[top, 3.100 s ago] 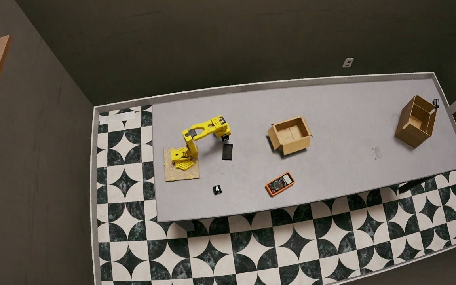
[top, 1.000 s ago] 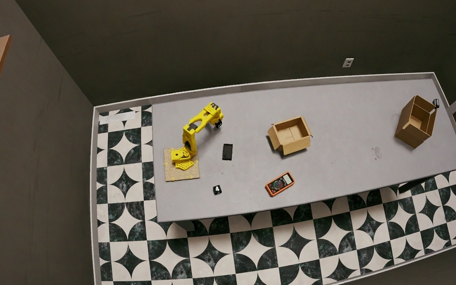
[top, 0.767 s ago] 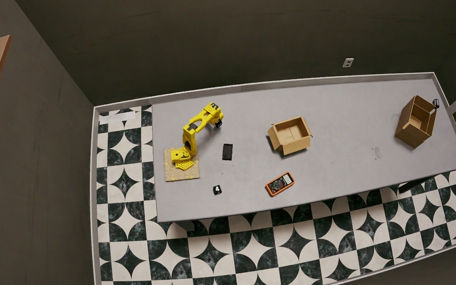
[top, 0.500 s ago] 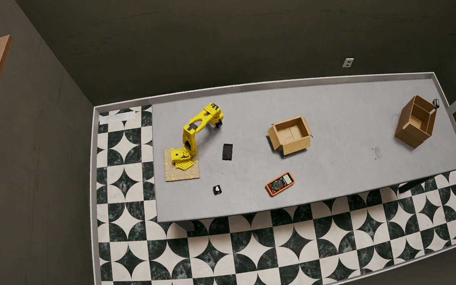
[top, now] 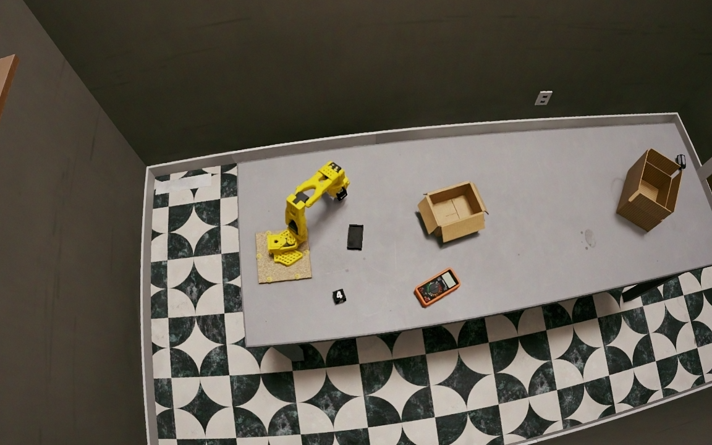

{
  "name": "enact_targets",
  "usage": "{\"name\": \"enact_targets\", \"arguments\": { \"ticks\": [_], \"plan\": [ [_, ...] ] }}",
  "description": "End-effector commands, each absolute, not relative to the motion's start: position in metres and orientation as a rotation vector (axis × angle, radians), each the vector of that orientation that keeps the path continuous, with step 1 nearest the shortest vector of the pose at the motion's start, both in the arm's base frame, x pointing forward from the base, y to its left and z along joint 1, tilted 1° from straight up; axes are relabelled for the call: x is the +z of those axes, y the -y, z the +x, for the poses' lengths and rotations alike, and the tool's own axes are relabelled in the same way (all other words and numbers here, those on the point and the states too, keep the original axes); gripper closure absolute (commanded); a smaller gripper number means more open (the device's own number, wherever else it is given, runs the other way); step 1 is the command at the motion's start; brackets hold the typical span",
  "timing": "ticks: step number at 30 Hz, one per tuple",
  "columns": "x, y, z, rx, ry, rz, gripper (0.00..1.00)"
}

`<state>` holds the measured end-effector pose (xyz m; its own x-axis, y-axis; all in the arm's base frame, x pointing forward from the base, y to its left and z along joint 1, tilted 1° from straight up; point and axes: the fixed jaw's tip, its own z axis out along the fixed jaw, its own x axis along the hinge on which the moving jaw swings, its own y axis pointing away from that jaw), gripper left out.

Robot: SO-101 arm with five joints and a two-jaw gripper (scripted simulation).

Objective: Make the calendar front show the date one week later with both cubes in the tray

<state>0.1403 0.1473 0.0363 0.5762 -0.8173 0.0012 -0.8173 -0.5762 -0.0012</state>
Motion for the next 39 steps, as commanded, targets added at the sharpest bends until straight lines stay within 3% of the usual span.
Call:
{"name": "enact_targets", "arguments": {
  "ticks": [1, 39],
  "plan": [
    [0.031, -0.147, 0.138, 0.006, -1.429, -2.813, 1.0],
    [0.019, -0.147, 0.137, 0.006, -1.428, -2.813, 1.0]
  ]
}}
